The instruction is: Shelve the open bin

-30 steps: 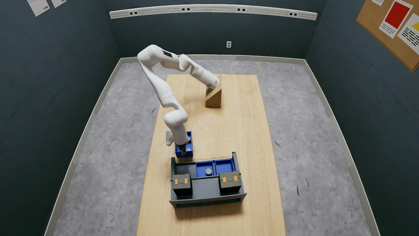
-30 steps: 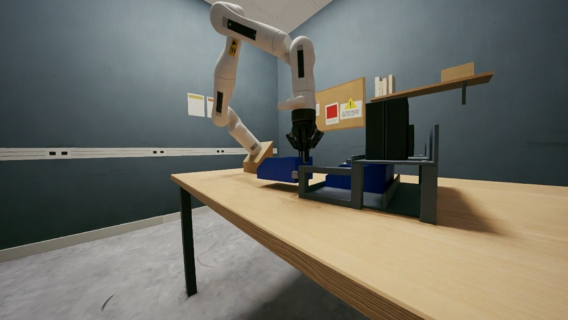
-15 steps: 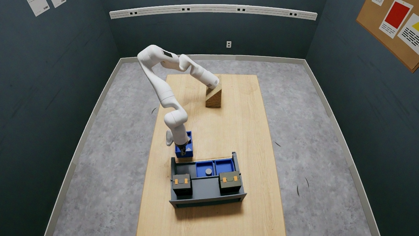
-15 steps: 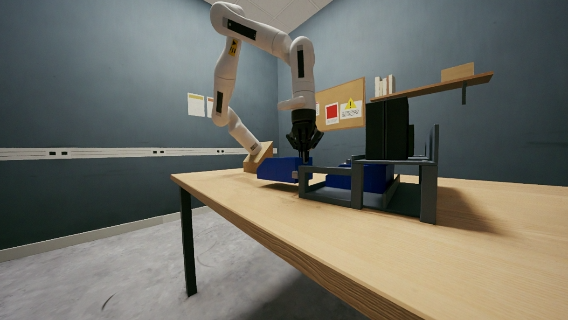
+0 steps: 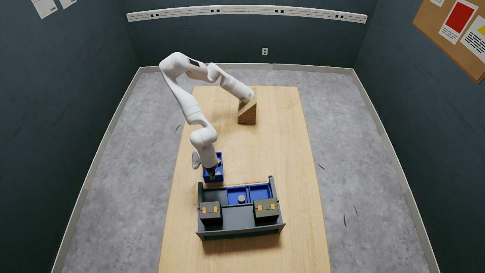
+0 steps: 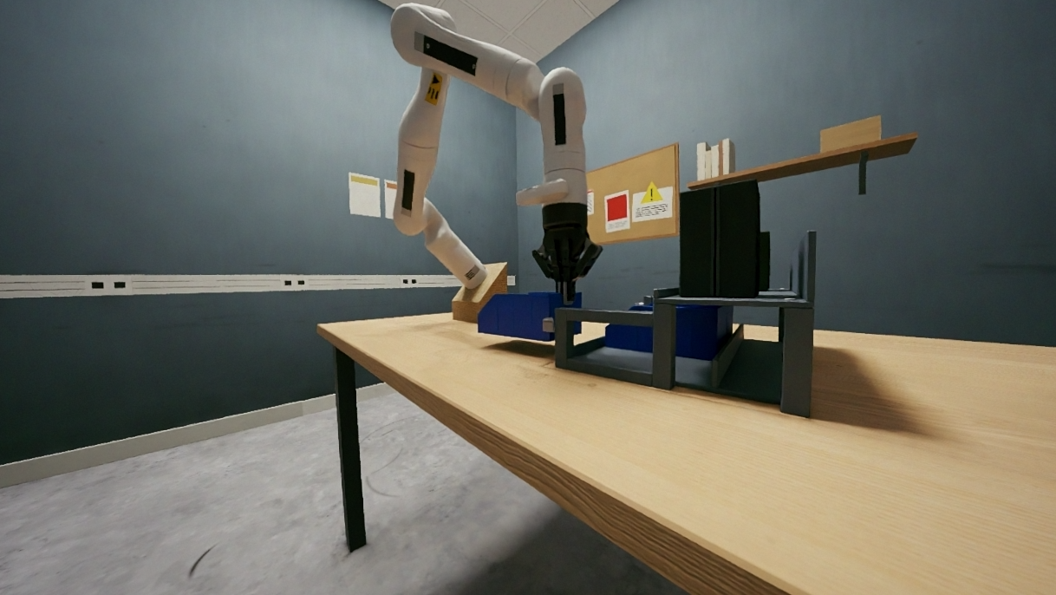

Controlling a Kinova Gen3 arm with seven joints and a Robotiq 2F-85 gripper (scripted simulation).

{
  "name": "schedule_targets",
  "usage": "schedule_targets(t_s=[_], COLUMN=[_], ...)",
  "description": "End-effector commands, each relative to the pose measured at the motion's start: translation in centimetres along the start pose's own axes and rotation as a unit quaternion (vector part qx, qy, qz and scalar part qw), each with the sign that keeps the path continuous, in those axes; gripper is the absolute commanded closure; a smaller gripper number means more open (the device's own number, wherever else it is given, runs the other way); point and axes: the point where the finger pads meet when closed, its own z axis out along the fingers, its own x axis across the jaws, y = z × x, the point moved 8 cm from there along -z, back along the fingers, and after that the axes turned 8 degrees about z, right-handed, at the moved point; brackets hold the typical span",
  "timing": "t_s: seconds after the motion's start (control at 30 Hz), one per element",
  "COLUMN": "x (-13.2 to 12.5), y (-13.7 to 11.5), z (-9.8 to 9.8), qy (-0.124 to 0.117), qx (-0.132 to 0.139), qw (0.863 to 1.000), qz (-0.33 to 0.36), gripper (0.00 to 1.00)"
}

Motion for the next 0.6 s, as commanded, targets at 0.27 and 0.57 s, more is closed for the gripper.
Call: schedule_targets(t_s=[0.27, 0.57], x=[-0.94, -1.49], y=[0.15, 0.2], z=[-0.2, -0.11], qy=[-0.003, -0.002], qx=[-0.001, -0.001], qw=[1.0, 1.0], qz=[0.0, 0.0], gripper=[0.9, 0.9])
